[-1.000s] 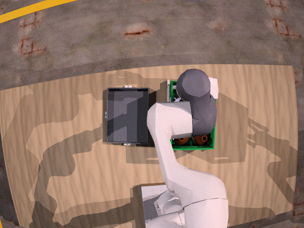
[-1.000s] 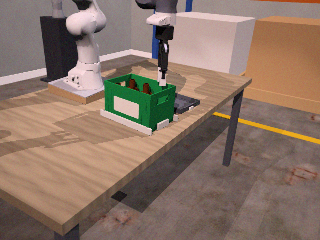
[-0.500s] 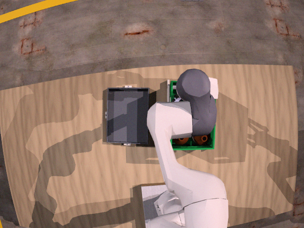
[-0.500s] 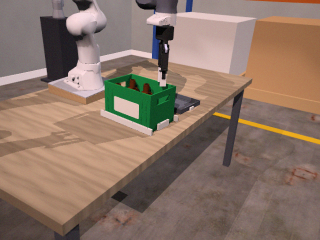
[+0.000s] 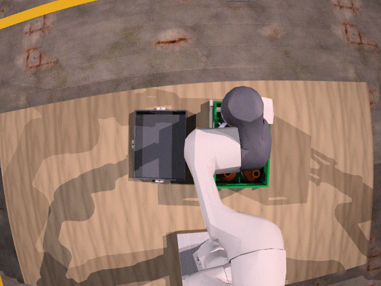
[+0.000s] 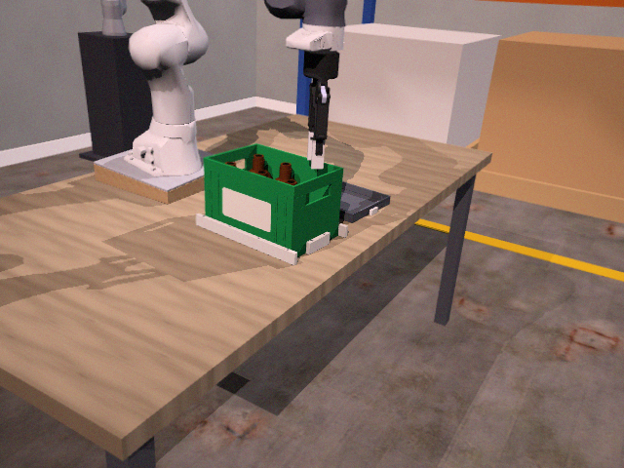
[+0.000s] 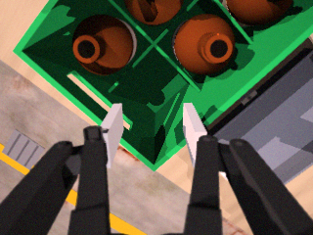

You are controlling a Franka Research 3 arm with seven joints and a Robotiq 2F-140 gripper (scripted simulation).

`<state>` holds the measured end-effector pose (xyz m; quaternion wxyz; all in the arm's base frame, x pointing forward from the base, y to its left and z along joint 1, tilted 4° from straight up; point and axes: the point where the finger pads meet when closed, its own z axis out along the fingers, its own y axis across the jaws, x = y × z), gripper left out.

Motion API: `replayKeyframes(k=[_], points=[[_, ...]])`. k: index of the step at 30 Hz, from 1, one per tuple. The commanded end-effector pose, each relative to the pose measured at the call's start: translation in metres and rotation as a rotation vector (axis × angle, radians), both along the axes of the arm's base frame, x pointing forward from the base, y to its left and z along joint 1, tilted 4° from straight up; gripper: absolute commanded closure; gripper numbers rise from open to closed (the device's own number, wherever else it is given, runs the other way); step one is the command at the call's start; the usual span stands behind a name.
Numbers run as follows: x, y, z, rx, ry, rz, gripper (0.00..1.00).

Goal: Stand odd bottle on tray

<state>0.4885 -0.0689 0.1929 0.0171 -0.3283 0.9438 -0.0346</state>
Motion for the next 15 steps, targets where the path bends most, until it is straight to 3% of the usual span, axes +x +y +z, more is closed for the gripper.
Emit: replayKeyframes(k=[1, 15], points=[[0.000, 0.000, -0.002, 0.004, -0.001, -0.005, 0.56], [0.001, -0.001, -0.014, 0.004, -0.001, -0.005, 0.56]])
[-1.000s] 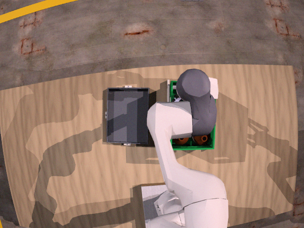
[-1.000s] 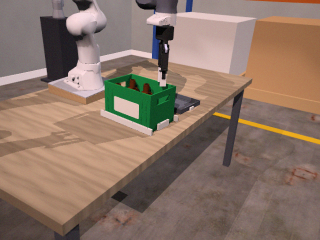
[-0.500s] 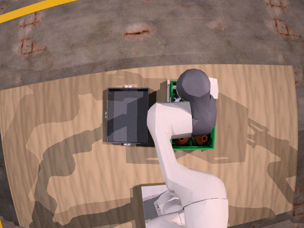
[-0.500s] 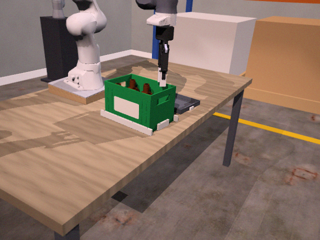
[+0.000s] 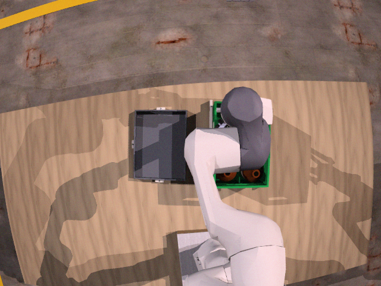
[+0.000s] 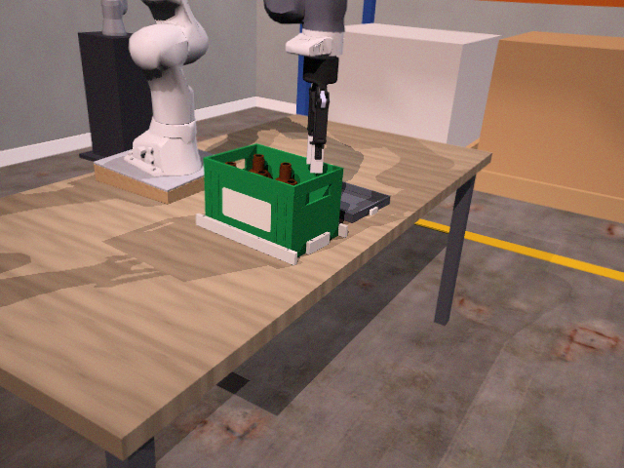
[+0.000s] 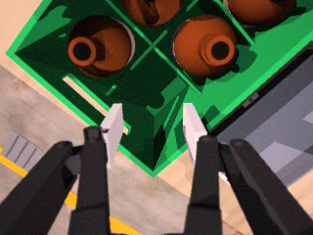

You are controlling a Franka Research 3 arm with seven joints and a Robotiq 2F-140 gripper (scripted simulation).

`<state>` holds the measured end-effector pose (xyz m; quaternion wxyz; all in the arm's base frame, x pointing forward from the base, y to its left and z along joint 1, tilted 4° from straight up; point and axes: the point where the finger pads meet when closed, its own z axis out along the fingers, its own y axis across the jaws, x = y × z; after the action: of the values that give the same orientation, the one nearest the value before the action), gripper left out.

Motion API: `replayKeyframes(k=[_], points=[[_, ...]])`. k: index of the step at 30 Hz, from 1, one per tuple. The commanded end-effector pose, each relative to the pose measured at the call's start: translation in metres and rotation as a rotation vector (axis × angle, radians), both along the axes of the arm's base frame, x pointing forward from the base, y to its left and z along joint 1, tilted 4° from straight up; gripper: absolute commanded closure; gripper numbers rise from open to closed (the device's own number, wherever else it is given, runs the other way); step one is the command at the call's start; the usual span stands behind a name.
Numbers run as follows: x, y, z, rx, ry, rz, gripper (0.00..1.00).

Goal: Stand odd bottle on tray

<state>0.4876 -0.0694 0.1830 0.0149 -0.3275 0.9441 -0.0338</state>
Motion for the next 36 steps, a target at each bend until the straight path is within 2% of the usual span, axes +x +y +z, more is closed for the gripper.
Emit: replayKeyframes(k=[1, 17, 36], points=[[0.002, 0.000, -0.004, 0.004, -0.005, -0.003, 0.56], [0.003, -0.001, -0.023, 0.004, -0.005, -0.003, 0.56], [0.003, -0.002, -0.033, 0.004, -0.005, -0.003, 0.56]])
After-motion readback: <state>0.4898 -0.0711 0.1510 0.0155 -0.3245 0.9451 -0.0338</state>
